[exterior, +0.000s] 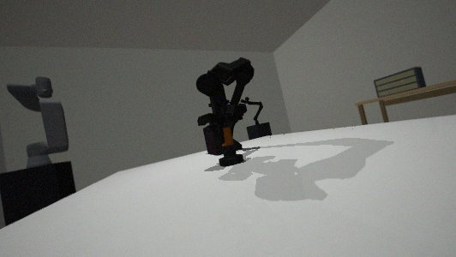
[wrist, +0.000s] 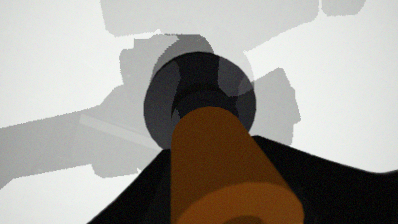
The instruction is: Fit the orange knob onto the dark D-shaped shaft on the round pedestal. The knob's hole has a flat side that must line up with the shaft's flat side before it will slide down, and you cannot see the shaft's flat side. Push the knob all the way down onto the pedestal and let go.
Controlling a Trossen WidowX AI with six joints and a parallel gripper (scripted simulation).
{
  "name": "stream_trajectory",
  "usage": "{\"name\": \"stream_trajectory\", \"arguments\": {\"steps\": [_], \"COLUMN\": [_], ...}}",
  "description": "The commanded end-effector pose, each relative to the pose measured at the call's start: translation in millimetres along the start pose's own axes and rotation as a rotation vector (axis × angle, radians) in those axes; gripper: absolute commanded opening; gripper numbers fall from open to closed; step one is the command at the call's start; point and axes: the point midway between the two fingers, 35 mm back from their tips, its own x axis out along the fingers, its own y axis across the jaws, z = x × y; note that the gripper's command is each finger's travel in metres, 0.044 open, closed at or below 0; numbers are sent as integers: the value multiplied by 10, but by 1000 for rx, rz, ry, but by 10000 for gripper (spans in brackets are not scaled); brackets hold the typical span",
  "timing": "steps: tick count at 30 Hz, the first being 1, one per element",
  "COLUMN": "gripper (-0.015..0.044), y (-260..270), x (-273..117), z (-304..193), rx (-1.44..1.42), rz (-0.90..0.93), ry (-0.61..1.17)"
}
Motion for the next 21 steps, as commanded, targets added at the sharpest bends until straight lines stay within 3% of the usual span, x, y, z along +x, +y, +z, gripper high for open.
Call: {"name": "stream_trajectory", "arguments": {"steps": [1, 21], "gripper": [0, 0], "y": [12, -27], "x": [-11, -12], "z": [-12, 23], "rx": [-97, -97], "rz": [-2, -3], "ry": [1, 1]}}
